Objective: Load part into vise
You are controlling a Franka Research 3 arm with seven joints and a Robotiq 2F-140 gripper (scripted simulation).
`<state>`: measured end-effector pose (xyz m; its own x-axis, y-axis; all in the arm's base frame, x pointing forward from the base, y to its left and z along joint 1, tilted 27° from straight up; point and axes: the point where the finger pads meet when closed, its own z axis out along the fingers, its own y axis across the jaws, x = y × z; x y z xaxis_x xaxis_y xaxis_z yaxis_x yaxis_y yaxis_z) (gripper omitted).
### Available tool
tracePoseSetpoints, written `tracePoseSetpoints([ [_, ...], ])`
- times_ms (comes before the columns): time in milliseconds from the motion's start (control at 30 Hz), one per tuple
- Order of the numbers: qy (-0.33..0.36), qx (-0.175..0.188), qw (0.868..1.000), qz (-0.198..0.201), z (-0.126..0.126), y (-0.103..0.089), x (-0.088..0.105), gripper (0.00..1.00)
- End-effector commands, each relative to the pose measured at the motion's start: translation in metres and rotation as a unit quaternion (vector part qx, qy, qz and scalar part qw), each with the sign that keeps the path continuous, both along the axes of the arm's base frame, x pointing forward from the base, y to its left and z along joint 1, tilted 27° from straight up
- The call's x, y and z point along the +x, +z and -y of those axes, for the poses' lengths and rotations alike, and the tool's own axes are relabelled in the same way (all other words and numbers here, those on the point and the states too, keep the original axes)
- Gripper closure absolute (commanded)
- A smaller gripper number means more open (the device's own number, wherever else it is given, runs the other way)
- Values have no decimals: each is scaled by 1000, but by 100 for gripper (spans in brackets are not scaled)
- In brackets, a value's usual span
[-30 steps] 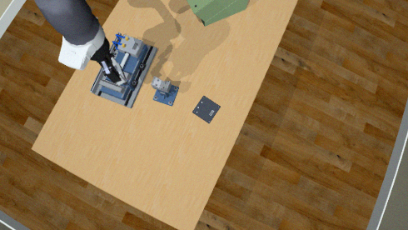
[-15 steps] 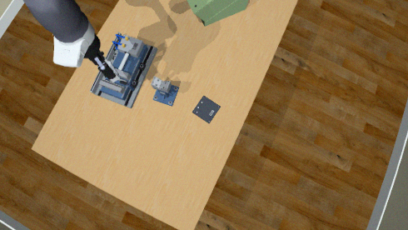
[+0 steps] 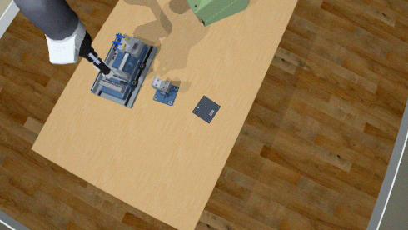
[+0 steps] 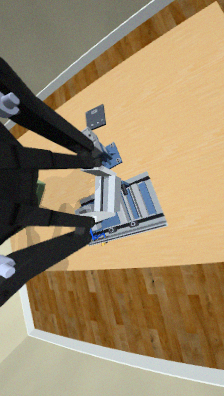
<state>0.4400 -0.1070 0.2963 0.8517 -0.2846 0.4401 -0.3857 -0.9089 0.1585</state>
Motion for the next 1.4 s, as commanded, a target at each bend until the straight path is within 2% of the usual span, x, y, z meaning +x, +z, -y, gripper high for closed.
tracePoseSetpoints([
  [0, 75, -32, 996, -31, 12, 1, -2, 100],
  [633, 158, -61, 983, -65, 41, 2, -5, 100],
  [1367, 167, -65, 981, -68, 44, 2, -5, 100],
])
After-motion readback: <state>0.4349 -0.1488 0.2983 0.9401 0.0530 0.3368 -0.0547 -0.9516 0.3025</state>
